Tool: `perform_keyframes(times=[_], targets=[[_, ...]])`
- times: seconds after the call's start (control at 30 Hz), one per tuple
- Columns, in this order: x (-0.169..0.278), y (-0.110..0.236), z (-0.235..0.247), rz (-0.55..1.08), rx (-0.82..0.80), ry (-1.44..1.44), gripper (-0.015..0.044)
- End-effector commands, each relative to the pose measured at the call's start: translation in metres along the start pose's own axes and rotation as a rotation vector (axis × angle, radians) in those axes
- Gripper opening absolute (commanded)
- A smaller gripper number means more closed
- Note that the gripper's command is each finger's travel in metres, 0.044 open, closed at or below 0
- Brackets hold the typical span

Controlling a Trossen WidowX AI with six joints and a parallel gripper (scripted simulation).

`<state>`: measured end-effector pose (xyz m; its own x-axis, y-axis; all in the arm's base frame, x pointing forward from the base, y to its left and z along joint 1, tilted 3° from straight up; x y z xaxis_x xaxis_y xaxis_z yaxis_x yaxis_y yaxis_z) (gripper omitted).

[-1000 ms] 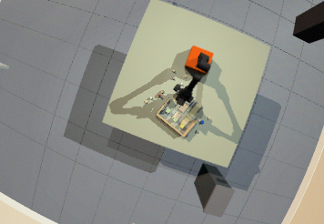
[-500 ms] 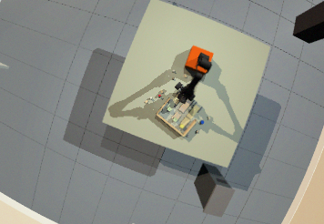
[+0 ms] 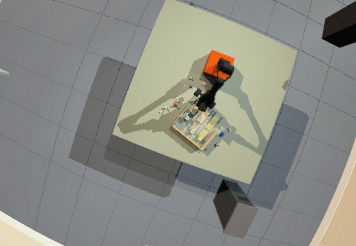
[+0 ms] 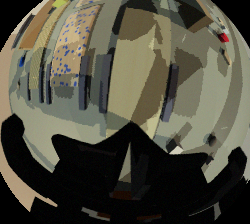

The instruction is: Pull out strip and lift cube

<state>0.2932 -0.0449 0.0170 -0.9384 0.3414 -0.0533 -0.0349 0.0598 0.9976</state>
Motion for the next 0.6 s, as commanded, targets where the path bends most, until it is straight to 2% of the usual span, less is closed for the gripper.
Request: perform_keyframes(times=[0.0,0.57], targets=[[0.014,-0.005,-0.001,0.031,0.003,-0.004,0.0000],[0.036,-0.004,0.000,0.033,0.002,-0.004,0.0000]])
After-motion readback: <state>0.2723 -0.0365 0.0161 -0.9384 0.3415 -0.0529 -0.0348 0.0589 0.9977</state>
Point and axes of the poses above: the point midway between the two fingers, 35 mm back from their tips, its own y axis back along the fingers, its own z axis across the jaws, x = y × z, the point moved 7 cm from there along y, back along the fingers, and after that the axes turned 2 degrees about y, right-handed, at the moved point
